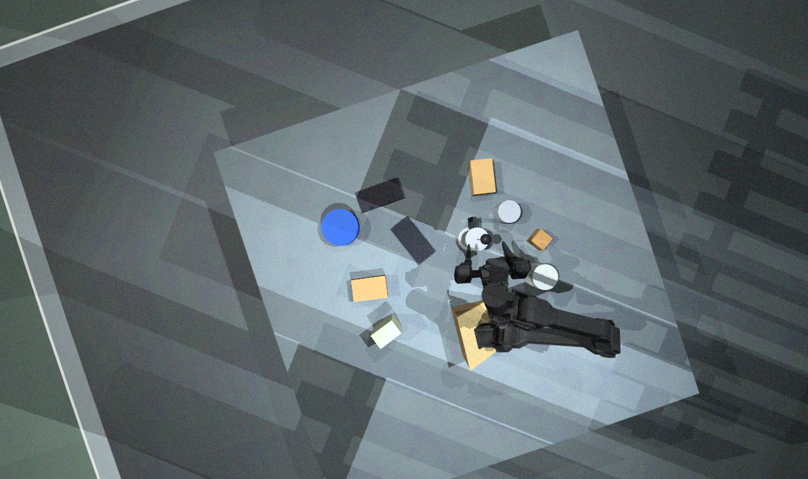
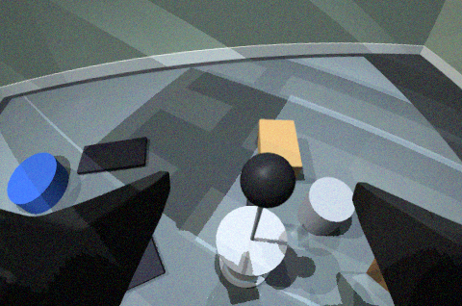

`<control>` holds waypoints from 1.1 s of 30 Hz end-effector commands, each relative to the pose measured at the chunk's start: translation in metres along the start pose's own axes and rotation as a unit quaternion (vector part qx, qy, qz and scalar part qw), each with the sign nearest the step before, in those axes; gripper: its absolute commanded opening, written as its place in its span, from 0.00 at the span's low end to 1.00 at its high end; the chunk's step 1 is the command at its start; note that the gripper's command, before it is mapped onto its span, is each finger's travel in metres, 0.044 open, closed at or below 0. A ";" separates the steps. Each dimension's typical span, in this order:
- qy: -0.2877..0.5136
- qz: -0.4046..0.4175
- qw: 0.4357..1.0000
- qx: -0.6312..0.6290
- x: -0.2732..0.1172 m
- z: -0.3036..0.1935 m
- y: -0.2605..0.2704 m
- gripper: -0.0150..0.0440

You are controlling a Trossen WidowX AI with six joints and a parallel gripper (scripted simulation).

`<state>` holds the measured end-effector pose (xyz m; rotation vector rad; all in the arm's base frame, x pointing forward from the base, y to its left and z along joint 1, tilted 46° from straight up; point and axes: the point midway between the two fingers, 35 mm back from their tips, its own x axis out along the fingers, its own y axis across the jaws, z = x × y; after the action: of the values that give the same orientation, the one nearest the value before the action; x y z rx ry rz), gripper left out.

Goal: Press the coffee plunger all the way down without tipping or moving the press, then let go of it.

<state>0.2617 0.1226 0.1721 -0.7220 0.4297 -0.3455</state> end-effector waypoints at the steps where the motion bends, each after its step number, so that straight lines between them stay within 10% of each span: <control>1: 0.000 0.002 1.000 -0.003 0.006 -0.001 0.000 1.00; 12: -0.005 -0.002 1.000 -0.003 0.020 0.000 -0.004 1.00; 24: -0.005 -0.002 1.000 -0.003 0.020 0.000 -0.004 0.47; 33: -0.005 -0.002 1.000 -0.003 0.020 0.000 -0.004 0.46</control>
<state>0.2784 0.1112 0.1697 -0.7288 0.4190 -0.3462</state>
